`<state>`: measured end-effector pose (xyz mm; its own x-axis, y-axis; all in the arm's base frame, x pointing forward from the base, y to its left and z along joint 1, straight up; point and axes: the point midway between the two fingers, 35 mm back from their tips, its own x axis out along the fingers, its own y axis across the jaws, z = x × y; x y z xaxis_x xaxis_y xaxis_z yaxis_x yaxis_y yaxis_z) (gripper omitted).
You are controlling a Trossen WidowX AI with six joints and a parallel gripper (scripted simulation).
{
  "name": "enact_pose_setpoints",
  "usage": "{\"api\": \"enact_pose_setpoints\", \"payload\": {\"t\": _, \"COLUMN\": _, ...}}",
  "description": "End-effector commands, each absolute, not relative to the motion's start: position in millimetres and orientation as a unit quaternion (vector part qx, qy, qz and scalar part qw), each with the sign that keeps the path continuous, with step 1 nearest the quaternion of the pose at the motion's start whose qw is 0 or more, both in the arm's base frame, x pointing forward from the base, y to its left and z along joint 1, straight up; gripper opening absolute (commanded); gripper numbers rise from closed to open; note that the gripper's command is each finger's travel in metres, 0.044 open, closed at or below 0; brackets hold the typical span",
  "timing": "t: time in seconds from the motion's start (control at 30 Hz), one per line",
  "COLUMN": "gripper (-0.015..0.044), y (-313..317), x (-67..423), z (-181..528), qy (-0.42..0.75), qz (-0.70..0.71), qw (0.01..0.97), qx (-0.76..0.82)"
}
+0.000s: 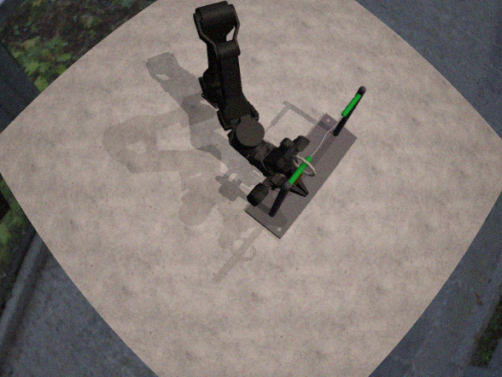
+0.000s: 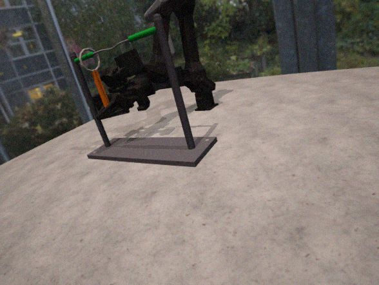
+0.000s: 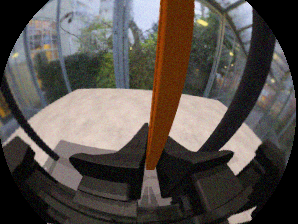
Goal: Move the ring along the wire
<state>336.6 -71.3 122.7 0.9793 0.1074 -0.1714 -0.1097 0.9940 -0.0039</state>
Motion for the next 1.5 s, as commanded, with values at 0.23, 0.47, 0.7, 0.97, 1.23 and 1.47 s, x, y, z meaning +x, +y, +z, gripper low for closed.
{"api": "enact_pose_setpoints", "payload": {"t": 0.23, "gripper": -0.015, "y": -72.9, "x": 338.1, "z": 133.5, "qy": 0.078, "qz": 0.051, "qw": 0.996, "qx": -0.011}}
{"api": "enact_pose_setpoints", "payload": {"t": 0.47, "gripper": -0.015, "y": -72.9, "x": 338.1, "z": 133.5, "qy": 0.078, "qz": 0.051, "qw": 0.996, "qx": -0.011}}
{"api": "enact_pose_setpoints", "payload": {"t": 0.7, "gripper": -0.015, "y": -72.9, "x": 338.1, "z": 133.5, "qy": 0.078, "qz": 0.051, "qw": 0.996, "qx": -0.011}}
{"api": "enact_pose_setpoints", "payload": {"t": 0.97, "gripper": -0.015, "y": -72.9, "x": 338.1, "z": 133.5, "qy": 0.078, "qz": 0.051, "qw": 0.996, "qx": -0.011}}
{"api": "enact_pose_setpoints", "payload": {"t": 1.23, "gripper": -0.015, "y": -72.4, "x": 338.1, "z": 133.5, "qy": 0.078, "qz": 0.051, "qw": 0.996, "qx": -0.011}}
{"api": "enact_pose_setpoints", "payload": {"t": 1.47, "gripper": -0.015, "y": -65.4, "x": 337.5, "z": 133.5, "qy": 0.079, "qz": 0.052, "qw": 0.996, "qx": -0.01}}
